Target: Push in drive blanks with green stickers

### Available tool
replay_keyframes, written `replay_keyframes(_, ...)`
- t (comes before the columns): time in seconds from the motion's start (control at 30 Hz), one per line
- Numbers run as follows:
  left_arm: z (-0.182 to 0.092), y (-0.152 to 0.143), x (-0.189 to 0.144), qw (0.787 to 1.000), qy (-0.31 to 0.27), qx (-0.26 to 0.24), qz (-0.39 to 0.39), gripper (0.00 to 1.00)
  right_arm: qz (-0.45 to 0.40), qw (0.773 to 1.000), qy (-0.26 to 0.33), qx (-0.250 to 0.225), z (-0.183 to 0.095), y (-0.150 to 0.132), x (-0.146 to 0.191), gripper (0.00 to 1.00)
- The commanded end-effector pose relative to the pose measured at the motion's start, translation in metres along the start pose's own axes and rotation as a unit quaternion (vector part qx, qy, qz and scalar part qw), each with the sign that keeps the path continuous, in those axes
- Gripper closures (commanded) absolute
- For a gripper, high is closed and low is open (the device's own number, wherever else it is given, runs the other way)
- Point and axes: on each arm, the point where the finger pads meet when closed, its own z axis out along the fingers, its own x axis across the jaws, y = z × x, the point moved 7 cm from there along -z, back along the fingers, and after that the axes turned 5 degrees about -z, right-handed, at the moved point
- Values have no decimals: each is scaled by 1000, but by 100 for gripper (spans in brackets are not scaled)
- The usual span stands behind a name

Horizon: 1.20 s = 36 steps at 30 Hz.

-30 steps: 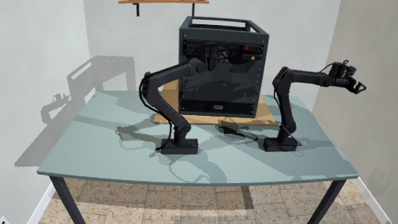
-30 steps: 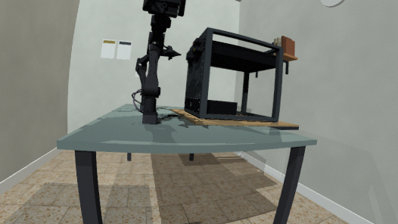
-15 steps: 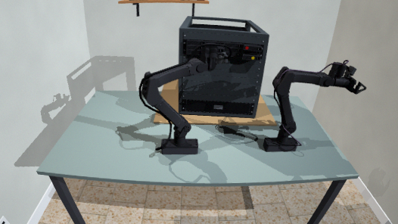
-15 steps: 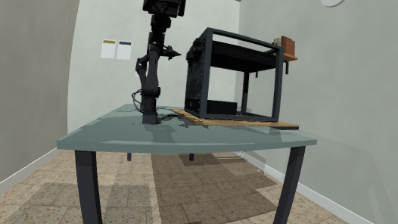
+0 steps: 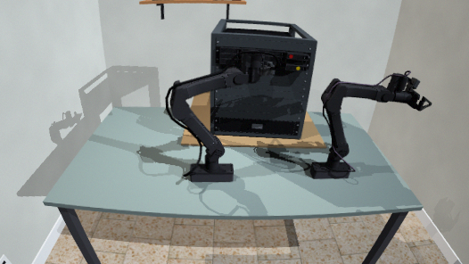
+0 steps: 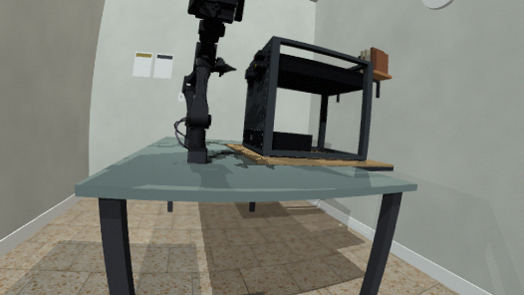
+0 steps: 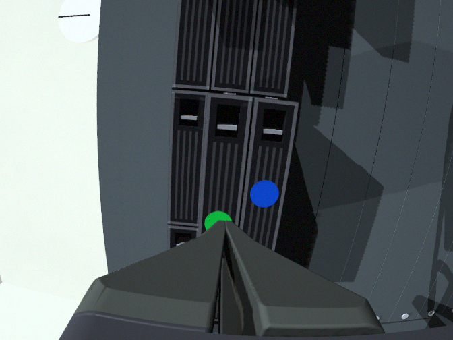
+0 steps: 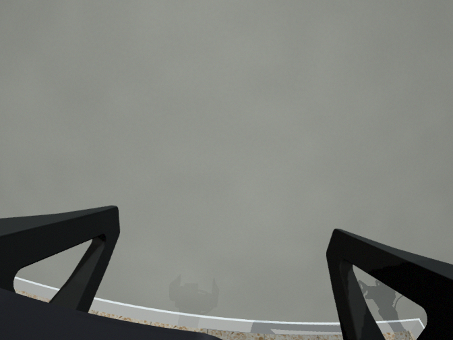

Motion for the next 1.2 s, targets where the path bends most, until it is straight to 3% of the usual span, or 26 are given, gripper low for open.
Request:
replay_keyframes(0.0,-8,6,15,1000,5,25,-14,100,4,1000,-1,-23,-8,10,2,0)
replay_keyframes(0.3,-4,1,19,999,9,35,-23,100,4,1000,-1,-23,-8,10,2,0)
replay_keyframes(0.73,56,3,20,999,14,26,-25,100,4,1000,-1,-23,-8,10,2,0)
replay_keyframes(1.17,50,-6,29,999,24,22,-40,100,4,1000,-1,-23,-8,10,2,0)
